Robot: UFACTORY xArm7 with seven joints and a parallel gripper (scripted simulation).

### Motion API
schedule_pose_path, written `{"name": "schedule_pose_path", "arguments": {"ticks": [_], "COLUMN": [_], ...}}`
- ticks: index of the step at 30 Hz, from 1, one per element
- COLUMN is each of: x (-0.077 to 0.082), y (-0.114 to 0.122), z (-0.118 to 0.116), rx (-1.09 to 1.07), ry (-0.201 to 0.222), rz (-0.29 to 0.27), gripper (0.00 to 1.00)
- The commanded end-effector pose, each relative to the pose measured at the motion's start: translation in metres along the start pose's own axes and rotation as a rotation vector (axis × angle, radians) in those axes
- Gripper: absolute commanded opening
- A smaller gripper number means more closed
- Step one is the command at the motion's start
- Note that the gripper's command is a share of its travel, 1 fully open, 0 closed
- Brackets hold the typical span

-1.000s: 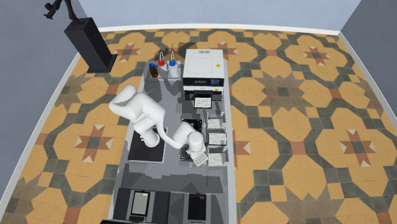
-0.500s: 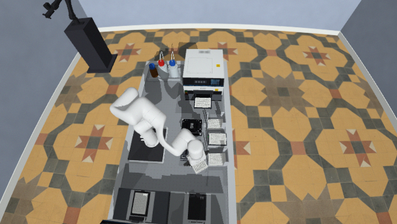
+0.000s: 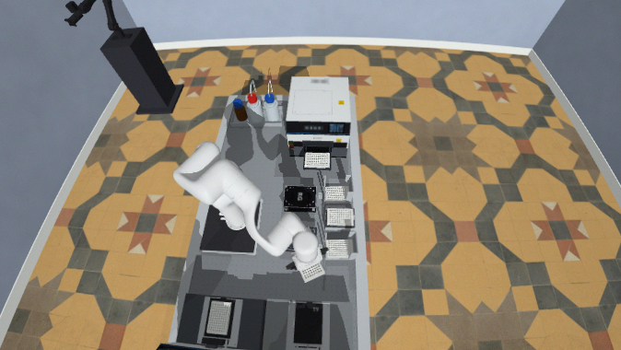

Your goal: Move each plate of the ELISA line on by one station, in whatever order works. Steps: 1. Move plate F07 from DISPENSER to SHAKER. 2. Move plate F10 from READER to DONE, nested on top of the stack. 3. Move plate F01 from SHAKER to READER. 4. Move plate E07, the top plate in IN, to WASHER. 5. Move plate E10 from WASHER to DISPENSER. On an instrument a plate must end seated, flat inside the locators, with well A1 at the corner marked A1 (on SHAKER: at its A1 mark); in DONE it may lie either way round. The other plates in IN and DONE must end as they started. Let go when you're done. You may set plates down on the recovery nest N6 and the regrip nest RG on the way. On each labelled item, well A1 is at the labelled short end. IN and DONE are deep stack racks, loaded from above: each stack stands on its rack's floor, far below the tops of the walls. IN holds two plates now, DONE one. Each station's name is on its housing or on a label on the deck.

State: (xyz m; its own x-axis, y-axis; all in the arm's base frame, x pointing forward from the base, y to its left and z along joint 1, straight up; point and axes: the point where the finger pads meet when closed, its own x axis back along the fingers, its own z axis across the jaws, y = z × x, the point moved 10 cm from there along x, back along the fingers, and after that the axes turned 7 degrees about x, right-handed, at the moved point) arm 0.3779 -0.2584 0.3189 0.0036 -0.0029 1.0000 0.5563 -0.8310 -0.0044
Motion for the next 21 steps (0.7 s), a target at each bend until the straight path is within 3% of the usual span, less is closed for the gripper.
{"name": "schedule_pose_path", "arguments": {"ticks": [1, 21], "x": [0.002, 0.002], "y": [0.014, 0.058], "z": [-0.008, -0.036], "rx": [-0.054, -0.166], "ry": [0.001, 0.001], "rz": [-0.003, -0.004], "gripper": [0.0, 0.0]}}
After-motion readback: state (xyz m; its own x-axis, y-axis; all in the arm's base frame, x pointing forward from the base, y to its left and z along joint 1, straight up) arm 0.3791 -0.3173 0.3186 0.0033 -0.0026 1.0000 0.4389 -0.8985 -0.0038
